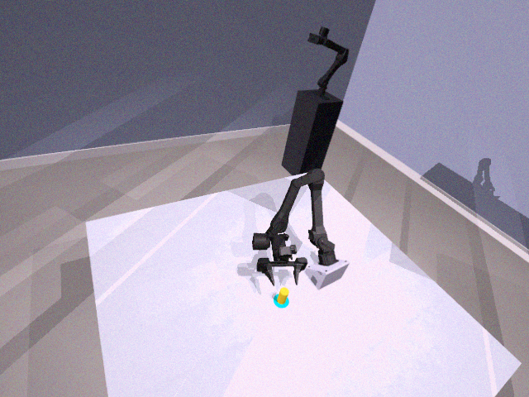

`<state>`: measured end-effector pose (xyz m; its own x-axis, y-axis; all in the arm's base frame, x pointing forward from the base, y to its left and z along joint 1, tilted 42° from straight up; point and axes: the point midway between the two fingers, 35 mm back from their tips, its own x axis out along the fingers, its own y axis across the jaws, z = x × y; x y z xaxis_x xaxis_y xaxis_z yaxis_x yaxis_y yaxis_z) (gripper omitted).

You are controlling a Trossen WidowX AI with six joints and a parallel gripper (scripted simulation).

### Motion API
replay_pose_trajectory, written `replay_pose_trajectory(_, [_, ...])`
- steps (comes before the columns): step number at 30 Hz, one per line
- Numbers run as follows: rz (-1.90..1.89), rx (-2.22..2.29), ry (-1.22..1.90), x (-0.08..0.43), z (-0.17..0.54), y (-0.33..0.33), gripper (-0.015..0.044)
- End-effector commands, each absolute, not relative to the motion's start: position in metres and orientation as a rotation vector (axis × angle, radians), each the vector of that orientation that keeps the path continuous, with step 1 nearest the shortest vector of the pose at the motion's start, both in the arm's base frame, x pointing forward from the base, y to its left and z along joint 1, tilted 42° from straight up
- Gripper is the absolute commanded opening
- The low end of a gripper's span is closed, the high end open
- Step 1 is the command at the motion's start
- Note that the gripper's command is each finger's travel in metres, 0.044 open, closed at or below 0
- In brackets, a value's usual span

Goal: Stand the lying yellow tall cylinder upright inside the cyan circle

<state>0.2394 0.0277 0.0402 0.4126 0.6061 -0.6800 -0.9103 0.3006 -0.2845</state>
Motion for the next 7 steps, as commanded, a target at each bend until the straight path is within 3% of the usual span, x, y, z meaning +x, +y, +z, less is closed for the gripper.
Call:
replay_pose_trajectory(1, [1.060,-0.714,0.499,0.237,0.053,0.039,0.0400])
replay_pose_trajectory(7, [1.061,-0.707,0.497,0.234,0.066,0.052,0.0400])
